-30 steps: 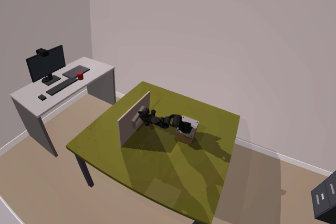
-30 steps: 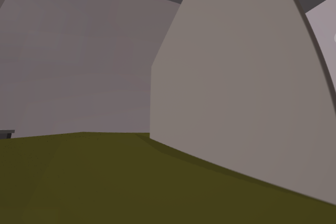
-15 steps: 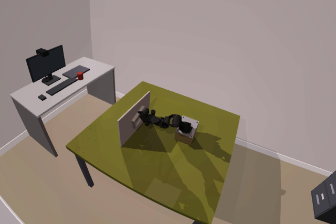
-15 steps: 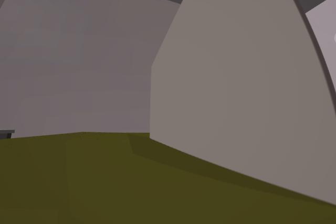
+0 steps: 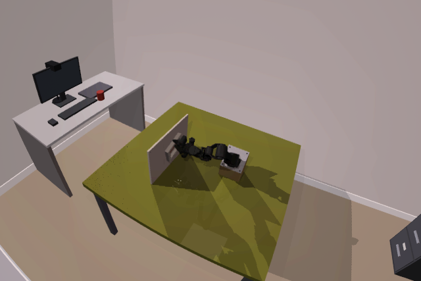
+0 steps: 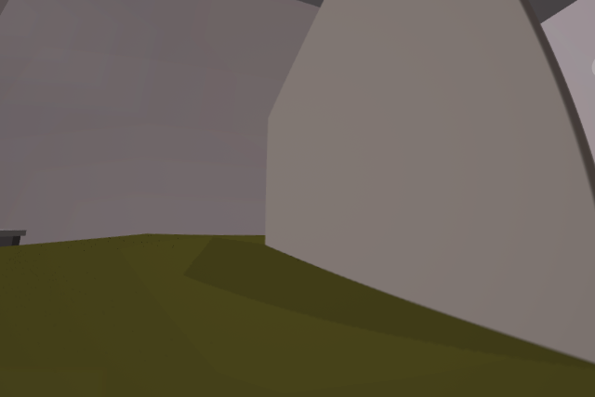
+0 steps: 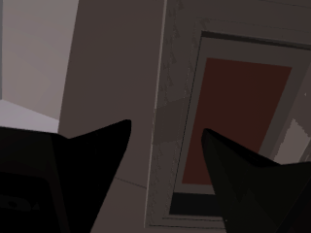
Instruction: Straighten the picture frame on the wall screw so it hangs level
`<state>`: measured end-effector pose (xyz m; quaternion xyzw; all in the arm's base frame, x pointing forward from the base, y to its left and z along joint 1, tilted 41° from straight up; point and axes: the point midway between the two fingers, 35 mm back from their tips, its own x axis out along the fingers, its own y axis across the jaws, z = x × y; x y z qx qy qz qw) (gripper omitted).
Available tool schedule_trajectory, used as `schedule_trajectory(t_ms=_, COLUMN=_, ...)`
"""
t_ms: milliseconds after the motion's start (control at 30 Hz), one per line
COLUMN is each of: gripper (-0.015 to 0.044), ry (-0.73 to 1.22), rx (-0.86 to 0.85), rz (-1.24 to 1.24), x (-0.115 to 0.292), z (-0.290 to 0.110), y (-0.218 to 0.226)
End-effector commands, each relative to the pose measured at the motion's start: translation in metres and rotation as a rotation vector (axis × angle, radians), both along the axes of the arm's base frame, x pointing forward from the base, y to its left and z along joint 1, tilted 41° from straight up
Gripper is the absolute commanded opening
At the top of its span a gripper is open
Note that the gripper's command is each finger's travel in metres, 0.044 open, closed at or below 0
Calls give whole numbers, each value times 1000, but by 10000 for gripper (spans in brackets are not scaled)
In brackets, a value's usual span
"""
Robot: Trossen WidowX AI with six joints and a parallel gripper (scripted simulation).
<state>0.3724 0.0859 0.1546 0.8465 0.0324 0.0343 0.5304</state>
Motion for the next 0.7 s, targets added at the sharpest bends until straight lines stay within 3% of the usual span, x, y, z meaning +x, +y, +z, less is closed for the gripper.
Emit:
schedule_trajectory(t_ms=0, gripper=260, ry=1, rx=-6, rz=3, x=0, z=-1, y=1)
schedule_trajectory(t_ms=267, gripper=260, ry=1, rx=-6, rz=3, x=0, z=-1, y=1)
schedule_trajectory(t_ms=500, gripper=76, ry=1, rx=-6, rz=3, x=0, z=-1, y=1)
schedule_trajectory(t_ms=667, gripper=43, ry=1, rx=-6, rz=3, x=0, z=-1, y=1)
